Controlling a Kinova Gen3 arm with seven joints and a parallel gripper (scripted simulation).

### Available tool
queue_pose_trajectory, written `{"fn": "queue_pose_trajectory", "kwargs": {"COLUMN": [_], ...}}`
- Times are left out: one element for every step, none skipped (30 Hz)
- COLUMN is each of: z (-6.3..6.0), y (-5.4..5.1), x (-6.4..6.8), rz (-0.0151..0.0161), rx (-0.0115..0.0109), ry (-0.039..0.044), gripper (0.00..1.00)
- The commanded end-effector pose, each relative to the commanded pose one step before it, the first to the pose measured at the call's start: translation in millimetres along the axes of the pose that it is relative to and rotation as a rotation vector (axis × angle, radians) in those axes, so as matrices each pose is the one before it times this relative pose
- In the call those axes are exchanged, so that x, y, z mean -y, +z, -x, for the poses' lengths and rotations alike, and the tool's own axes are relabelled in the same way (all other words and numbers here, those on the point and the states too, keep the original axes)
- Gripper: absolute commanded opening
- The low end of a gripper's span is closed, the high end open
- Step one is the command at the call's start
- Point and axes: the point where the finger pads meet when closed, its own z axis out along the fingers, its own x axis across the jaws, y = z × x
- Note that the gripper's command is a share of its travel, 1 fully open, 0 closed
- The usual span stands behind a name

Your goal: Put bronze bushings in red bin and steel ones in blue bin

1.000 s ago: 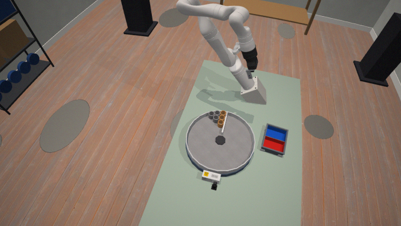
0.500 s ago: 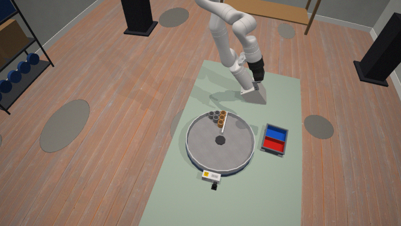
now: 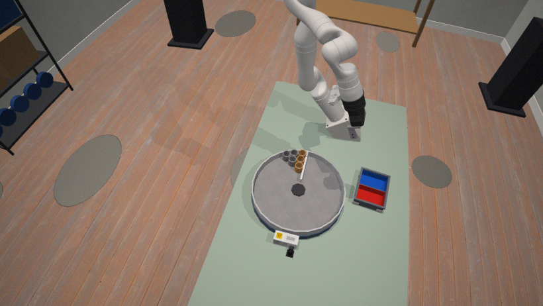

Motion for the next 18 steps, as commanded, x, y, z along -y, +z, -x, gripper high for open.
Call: {"fn": "queue_pose_trajectory", "kwargs": {"z": [36.15,0.0,0.0,10.17,0.0,0.0,0.0,0.0,0.0,0.0,0.0,0.0,0.0,0.0,-0.63,0.09,0.09,0.09], "y": [12.01,0.0,0.0,1.47,0.0,0.0,0.0,0.0,0.0,0.0,0.0,0.0,0.0,0.0,-1.28,0.11,0.11,0.11], "x": [-3.65,0.0,0.0,-4.64,0.0,0.0,0.0,0.0,0.0,0.0,0.0,0.0,0.0,0.0,-0.77,0.06,0.05,0.05], "rz": [-0.03019,0.0,0.0,0.0,0.0,0.0,0.0,0.0,0.0,0.0,0.0,0.0,0.0,0.0,-0.03665,-0.04009,-0.04009,-0.04009], "rx": [0.00045,0.0,0.0,0.0,0.0,0.0,0.0,0.0,0.0,0.0,0.0,0.0,0.0,0.0,0.00117,0.0,0.0,0.0], "ry": [0.03102,0.0,0.0,0.0,0.0,0.0,0.0,0.0,0.0,0.0,0.0,0.0,0.0,0.0,-0.01038,-0.00814,-0.00814,-0.00814], "gripper": [1.0,1.0,1.0,1.0,1.0,1.0,1.0,1.0,1.0,1.0,1.0,1.0,1.0,1.0,1.0,1.0,1.0,1.0]}}
